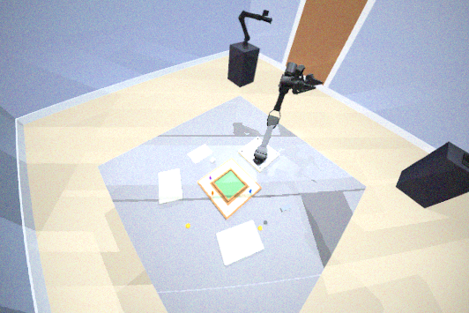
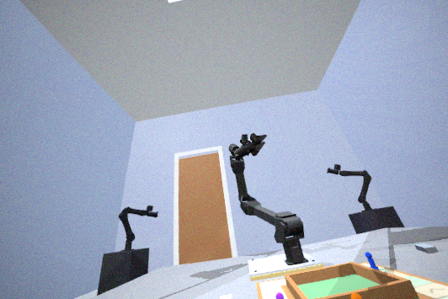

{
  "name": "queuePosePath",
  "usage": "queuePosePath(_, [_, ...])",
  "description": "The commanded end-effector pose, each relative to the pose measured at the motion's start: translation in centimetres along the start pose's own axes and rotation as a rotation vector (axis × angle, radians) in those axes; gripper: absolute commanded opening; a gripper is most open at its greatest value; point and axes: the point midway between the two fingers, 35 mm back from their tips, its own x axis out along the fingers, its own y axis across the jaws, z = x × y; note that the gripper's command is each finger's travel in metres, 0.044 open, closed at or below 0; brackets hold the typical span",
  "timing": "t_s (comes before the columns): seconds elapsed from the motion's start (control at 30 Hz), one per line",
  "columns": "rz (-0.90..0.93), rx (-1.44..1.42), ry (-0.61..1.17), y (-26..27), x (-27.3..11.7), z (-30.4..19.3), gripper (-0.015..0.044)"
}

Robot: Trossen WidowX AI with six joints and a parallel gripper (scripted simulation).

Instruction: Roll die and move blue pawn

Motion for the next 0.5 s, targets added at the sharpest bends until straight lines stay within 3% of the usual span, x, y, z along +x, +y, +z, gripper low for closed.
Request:
queuePosePath(0.0, [-0.003,-0.002,-0.002,-0.1,0.1,0.0,0.0374])
queuePosePath(0.13, [-0.099,-0.022,-0.021,-3.7,2.2,0.6,0.0275])
queuePosePath(0.47, [-0.445,-0.086,0.037,-16.6,5.8,0.0,0.0275])
